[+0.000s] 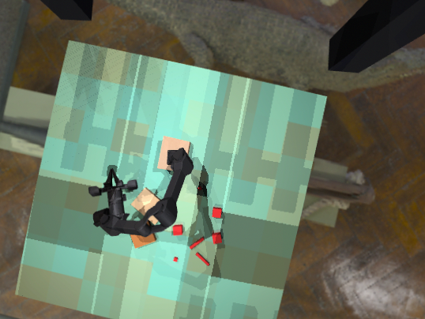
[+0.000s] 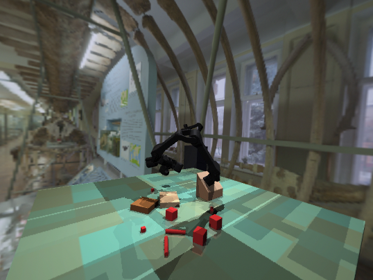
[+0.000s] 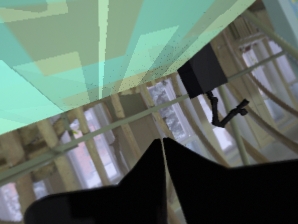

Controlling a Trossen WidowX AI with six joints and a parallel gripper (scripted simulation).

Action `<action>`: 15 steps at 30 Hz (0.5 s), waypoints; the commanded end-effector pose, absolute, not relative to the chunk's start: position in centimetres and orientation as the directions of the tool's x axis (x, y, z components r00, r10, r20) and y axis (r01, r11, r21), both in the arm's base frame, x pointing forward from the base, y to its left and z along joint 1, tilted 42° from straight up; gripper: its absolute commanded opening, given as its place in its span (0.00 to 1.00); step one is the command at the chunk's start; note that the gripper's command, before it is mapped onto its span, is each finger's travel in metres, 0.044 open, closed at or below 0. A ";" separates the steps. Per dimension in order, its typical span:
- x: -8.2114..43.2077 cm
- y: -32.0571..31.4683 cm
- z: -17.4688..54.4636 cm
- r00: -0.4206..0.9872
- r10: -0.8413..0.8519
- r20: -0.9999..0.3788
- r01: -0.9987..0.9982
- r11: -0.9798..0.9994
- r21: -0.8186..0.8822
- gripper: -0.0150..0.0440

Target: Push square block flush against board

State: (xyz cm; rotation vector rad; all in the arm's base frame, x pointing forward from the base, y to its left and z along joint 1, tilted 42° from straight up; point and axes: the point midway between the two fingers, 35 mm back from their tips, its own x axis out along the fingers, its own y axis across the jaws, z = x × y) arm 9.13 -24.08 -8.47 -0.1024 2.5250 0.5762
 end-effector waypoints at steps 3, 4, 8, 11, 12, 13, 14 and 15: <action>11.4 -22.1 -8.4 -0.775 0.108 -0.623 -0.210 0.885 0.415 0.25; 11.8 -21.8 -8.4 -0.760 0.119 -0.639 -0.215 0.882 0.420 0.25; 13.6 -20.4 -8.3 -0.692 0.164 -0.703 -0.243 0.864 0.441 0.25; 14.9 -19.3 -8.1 -0.637 0.197 -0.746 -0.270 0.849 0.455 0.25; 15.4 -19.0 -8.0 -0.617 0.208 -0.759 -0.280 0.843 0.459 0.25; 15.9 -18.6 -8.0 -0.597 0.219 -0.771 -0.290 0.838 0.463 0.25; 16.3 -18.2 -7.9 -0.577 0.230 -0.783 -0.301 0.832 0.466 0.25; 16.8 -17.8 -7.8 -0.557 0.242 -0.795 -0.313 0.826 0.470 0.25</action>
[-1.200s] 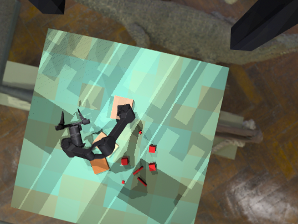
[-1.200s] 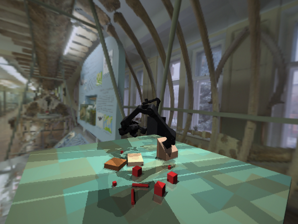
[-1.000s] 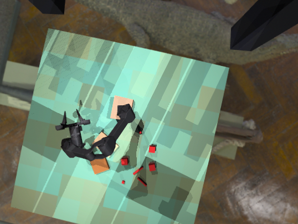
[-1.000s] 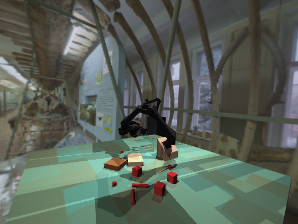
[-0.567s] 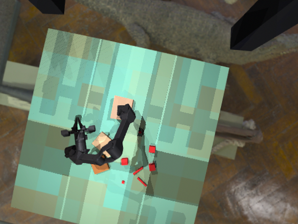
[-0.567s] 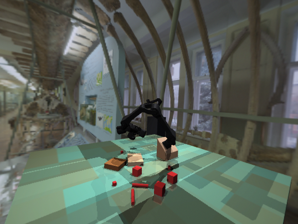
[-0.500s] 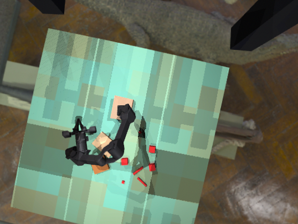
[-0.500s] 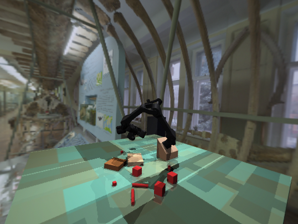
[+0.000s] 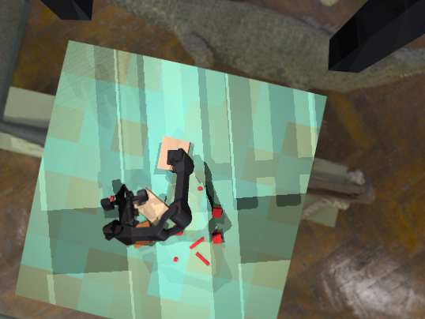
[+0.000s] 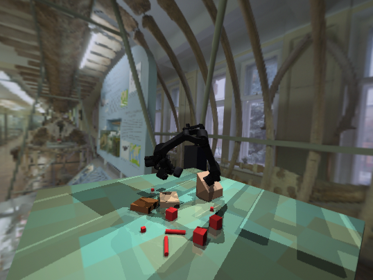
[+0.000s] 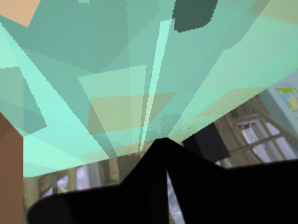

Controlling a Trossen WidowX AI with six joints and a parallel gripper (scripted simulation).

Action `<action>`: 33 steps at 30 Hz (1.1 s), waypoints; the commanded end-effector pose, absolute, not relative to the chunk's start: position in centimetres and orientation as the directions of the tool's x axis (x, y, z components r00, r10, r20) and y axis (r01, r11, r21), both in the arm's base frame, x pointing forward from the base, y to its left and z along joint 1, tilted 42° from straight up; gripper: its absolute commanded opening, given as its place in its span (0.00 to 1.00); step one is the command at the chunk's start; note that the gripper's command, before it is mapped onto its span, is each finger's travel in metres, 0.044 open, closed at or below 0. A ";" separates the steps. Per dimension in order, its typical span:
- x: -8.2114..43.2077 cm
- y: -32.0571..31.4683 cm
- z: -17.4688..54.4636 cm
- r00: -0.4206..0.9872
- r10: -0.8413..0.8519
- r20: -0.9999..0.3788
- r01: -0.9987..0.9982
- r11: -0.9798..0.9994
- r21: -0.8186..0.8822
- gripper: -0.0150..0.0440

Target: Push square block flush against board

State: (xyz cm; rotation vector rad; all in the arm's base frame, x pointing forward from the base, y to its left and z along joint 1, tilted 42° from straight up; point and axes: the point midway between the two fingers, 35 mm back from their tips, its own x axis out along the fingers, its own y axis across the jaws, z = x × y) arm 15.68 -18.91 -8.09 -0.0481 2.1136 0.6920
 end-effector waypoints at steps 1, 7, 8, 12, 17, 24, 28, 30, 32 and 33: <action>17.3 -17.5 -7.7 -0.536 0.253 -0.806 -0.325 0.819 0.473 0.25; 20.1 -15.1 -6.9 -0.405 0.321 -0.856 -0.406 0.776 0.483 0.25; 20.6 -14.7 -6.7 -0.382 0.333 -0.862 -0.421 0.768 0.483 0.25; 22.5 -13.1 -6.0 -0.291 0.381 -0.878 -0.483 0.734 0.478 0.25; 24.7 -11.0 -4.7 -0.178 0.443 -0.878 -0.564 0.686 0.460 0.25; 27.5 -7.8 -2.5 -0.027 0.536 -0.844 -0.679 0.610 0.409 0.25; 29.0 -6.0 -1.0 0.050 0.590 -0.806 -0.741 0.562 0.366 0.25; 29.6 -5.1 -0.1 0.086 0.618 -0.781 -0.771 0.538 0.341 0.25; 30.1 -4.2 0.7 0.117 0.643 -0.757 -0.797 0.516 0.316 0.25; 30.3 -4.0 0.9 0.124 0.650 -0.750 -0.803 0.509 0.309 0.25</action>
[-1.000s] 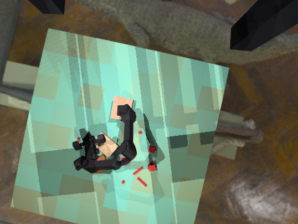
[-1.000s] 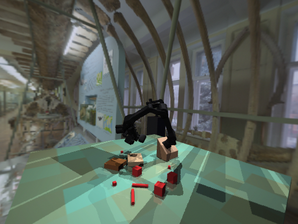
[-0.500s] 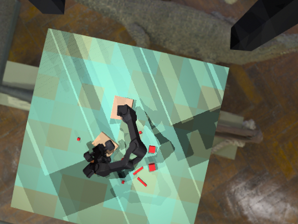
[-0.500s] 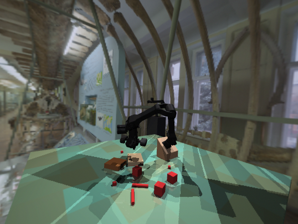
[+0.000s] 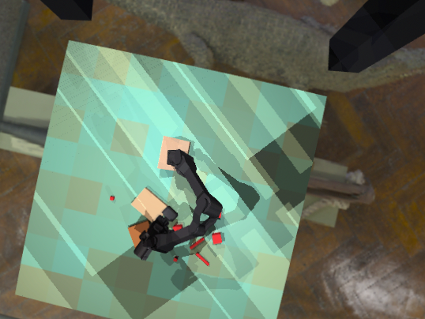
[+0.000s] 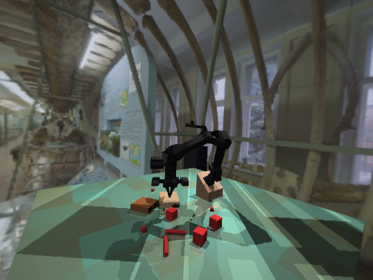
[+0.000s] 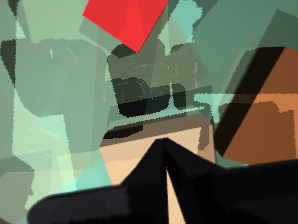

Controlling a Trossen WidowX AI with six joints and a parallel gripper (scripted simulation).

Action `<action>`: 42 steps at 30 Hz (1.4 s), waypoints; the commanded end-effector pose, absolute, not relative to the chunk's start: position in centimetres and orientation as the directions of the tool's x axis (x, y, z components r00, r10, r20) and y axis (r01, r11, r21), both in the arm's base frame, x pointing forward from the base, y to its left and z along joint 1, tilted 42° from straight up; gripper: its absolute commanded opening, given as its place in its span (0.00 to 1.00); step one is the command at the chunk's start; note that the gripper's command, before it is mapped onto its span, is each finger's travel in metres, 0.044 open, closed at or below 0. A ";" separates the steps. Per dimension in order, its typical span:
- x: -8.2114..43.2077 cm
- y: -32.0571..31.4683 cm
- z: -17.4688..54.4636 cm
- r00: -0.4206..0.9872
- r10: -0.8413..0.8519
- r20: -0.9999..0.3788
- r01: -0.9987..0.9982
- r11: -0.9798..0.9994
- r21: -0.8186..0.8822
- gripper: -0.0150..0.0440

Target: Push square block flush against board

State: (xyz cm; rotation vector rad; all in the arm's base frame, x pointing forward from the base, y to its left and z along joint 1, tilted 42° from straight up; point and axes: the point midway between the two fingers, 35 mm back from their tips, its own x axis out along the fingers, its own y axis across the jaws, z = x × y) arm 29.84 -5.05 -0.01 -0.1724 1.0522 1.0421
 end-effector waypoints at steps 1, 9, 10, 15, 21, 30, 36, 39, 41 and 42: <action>30.3 -3.9 1.0 0.127 0.652 -0.747 -0.805 0.507 0.306 0.25; 31.0 -0.4 -2.9 0.128 0.654 -0.745 -0.806 0.507 0.307 0.25; 31.0 -0.2 -3.1 0.128 0.655 -0.745 -0.806 0.506 0.307 0.25; 30.9 -0.3 -3.1 0.128 0.655 -0.745 -0.806 0.506 0.307 0.25; 30.5 -0.8 -3.7 0.127 0.654 -0.746 -0.805 0.507 0.307 0.25; 29.7 -1.7 -4.6 0.127 0.652 -0.747 -0.805 0.508 0.306 0.25; 29.1 -2.3 -5.2 0.127 0.652 -0.748 -0.805 0.508 0.306 0.25; 28.9 -2.5 -5.4 0.127 0.651 -0.748 -0.805 0.508 0.306 0.25; 28.7 -2.7 -5.6 0.127 0.651 -0.748 -0.805 0.508 0.306 0.25; 28.6 -2.8 -5.7 0.126 0.652 -0.748 -0.805 0.508 0.306 0.25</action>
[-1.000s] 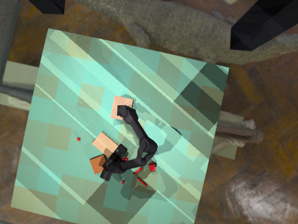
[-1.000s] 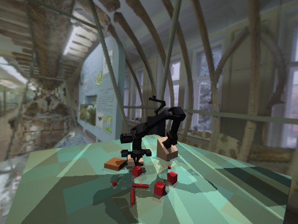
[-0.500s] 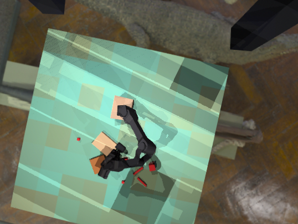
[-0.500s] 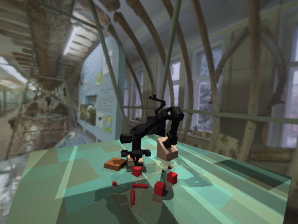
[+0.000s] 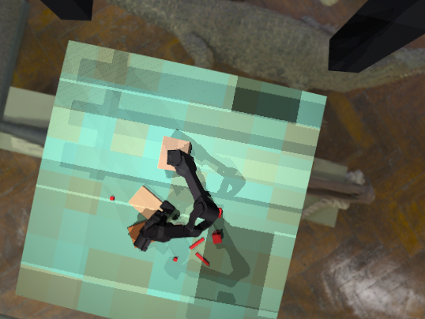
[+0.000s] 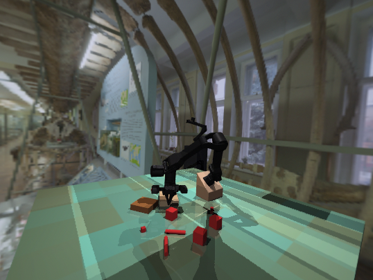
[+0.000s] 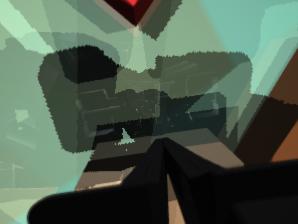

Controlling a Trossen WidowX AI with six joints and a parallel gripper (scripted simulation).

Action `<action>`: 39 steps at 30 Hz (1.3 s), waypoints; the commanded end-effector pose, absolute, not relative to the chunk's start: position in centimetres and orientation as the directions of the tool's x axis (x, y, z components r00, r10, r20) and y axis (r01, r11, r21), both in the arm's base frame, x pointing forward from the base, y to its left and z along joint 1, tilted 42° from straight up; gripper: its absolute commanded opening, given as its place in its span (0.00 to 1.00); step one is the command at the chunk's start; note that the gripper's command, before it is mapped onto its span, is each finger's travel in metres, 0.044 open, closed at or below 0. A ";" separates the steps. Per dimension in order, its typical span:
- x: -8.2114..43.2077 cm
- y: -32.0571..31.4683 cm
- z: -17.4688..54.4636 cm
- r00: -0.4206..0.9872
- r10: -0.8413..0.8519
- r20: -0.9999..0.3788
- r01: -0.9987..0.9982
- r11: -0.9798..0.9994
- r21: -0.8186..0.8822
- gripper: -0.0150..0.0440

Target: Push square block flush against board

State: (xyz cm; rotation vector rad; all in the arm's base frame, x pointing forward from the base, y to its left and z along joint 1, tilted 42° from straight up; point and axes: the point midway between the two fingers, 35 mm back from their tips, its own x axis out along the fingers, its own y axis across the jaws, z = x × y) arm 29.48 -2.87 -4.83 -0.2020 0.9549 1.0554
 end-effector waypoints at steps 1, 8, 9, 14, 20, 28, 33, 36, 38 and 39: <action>28.5 -2.9 -5.8 0.126 0.652 -0.748 -0.805 0.508 0.306 0.25; 27.7 -3.5 -6.5 0.126 0.652 -0.748 -0.805 0.508 0.307 0.25; 27.7 -3.5 -6.5 0.126 0.652 -0.748 -0.805 0.507 0.307 0.25; 27.6 -3.6 -6.6 0.126 0.652 -0.747 -0.805 0.507 0.307 0.25; 27.6 -3.6 -6.6 0.126 0.652 -0.747 -0.805 0.507 0.307 0.25; 27.6 -3.6 -6.6 0.126 0.652 -0.747 -0.805 0.507 0.307 0.25; 27.6 -3.6 -6.6 0.126 0.652 -0.747 -0.805 0.507 0.307 0.25; 27.6 -3.6 -6.6 0.126 0.652 -0.747 -0.805 0.507 0.307 0.25; 27.6 -3.6 -6.6 0.126 0.652 -0.747 -0.805 0.507 0.307 0.25; 27.6 -3.6 -6.6 0.126 0.652 -0.747 -0.805 0.507 0.307 0.25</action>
